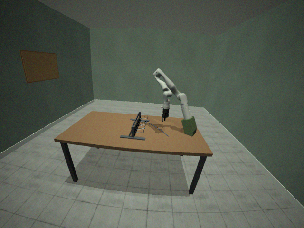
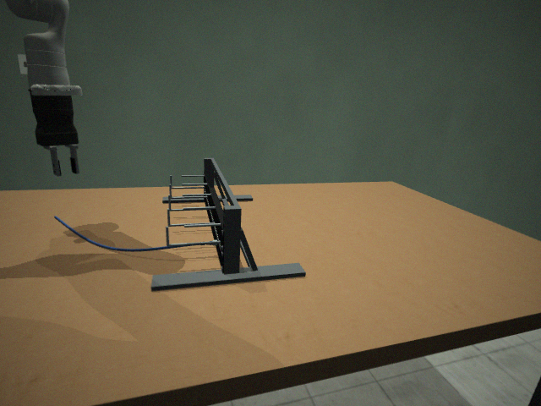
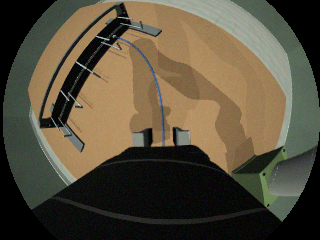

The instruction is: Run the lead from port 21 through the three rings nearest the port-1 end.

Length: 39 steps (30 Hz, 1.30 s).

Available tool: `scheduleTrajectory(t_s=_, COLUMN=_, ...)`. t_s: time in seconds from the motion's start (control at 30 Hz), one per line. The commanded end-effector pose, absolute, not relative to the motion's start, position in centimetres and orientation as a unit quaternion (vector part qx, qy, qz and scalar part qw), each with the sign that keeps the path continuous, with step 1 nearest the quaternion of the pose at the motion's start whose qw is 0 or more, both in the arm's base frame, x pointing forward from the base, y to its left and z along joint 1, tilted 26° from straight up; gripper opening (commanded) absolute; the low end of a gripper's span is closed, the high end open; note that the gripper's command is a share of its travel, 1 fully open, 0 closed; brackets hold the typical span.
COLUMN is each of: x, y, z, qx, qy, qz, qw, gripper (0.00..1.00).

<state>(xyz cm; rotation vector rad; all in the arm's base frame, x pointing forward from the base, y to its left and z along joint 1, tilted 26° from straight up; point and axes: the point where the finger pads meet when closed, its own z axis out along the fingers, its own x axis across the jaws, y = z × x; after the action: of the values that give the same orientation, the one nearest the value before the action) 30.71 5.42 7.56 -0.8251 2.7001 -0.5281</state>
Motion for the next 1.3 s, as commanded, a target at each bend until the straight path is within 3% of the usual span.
scheduleTrajectory(t_s=0.0, x=30.7, y=5.5, z=7.6, qx=-0.285, qy=0.931, qz=-0.182, qw=0.135, gripper=0.67)
scheduleTrajectory(t_s=1.27, x=31.9, y=4.6, z=4.7, qx=-0.285, qy=0.931, qz=-0.182, qw=0.134, gripper=0.67)
